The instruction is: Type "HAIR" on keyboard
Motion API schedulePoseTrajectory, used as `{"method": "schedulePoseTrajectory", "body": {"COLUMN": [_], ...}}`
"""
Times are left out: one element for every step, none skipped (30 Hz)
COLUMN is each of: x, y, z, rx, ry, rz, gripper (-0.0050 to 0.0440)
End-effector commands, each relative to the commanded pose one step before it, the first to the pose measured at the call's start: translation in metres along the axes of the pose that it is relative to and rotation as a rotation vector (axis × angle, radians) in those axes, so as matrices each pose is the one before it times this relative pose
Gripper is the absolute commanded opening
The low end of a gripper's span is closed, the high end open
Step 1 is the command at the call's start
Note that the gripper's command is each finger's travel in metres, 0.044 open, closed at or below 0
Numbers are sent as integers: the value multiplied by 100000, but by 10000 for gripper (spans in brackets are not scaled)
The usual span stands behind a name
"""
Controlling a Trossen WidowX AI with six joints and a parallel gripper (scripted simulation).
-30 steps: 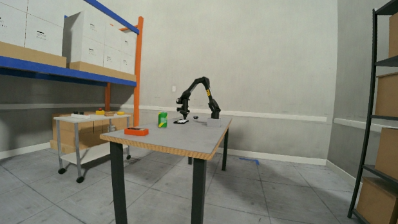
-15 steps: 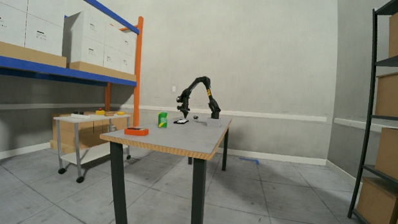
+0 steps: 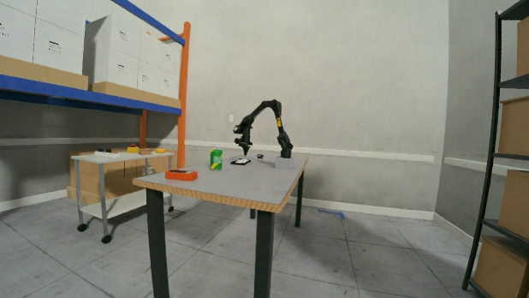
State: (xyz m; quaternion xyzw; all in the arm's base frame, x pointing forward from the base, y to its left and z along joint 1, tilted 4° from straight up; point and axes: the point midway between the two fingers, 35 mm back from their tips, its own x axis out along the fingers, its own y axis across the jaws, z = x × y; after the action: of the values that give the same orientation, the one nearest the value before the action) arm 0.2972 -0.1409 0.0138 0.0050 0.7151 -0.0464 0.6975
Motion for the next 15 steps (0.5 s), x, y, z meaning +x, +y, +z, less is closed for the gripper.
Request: {"method": "schedulePoseTrajectory", "body": {"x": [-279,113,86,52,18,0,0,0,0,0,0,0,0,0,0], "y": [5899,979,626,402,133,0,0,0,0,0,0,0,0,0,0], "z": [-1430,-455,-354,-216,-73,0,0,0,0,0,0,0,0,0,0], "rx": [-1036,3,2,1,0,0,0,0,0,0,0,0,0,0,0], "ry": [-1720,172,174,70,24,0,0,0,0,0,0,0,0,0,0], "rz": [496,68,-317,35,11,0,0,0,0,0,0,0,0,0,0], "gripper": [-50,-50,-50,-50,-50,-50,-50,-50,-50,-50,-50,-50,-50,-50,-50]}}
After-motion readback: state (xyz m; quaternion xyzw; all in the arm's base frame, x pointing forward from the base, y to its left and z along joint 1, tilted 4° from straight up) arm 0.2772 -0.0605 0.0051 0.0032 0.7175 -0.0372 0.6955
